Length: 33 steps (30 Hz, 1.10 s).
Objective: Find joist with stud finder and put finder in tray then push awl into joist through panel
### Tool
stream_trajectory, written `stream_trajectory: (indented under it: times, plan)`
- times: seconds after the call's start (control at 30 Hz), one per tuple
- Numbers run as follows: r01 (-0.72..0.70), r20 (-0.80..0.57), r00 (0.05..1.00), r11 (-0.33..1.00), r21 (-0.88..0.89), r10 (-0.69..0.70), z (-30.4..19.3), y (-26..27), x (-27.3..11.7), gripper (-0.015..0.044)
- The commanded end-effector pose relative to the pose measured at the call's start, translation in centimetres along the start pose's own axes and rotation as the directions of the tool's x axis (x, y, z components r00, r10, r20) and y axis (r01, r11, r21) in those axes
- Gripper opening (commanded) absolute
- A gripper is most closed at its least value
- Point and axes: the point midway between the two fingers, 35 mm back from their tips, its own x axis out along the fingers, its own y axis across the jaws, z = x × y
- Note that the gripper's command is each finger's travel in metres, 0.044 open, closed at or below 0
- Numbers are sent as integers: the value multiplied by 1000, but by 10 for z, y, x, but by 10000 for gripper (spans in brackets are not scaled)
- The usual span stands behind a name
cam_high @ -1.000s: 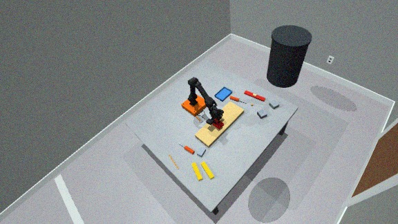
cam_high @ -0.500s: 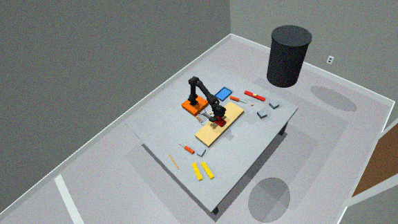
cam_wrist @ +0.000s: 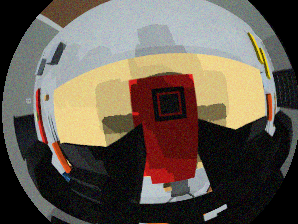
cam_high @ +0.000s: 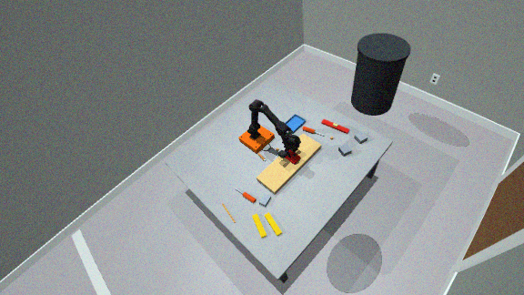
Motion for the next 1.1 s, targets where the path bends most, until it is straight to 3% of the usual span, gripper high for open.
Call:
stream_trajectory:
  times: [0.0,1.07]
  plan:
    - [-13,-2,1000,1000,-6,13,0,14,0,0]
    - [-20,-2,1000,1000,-5,20,-1,90,-1,0]
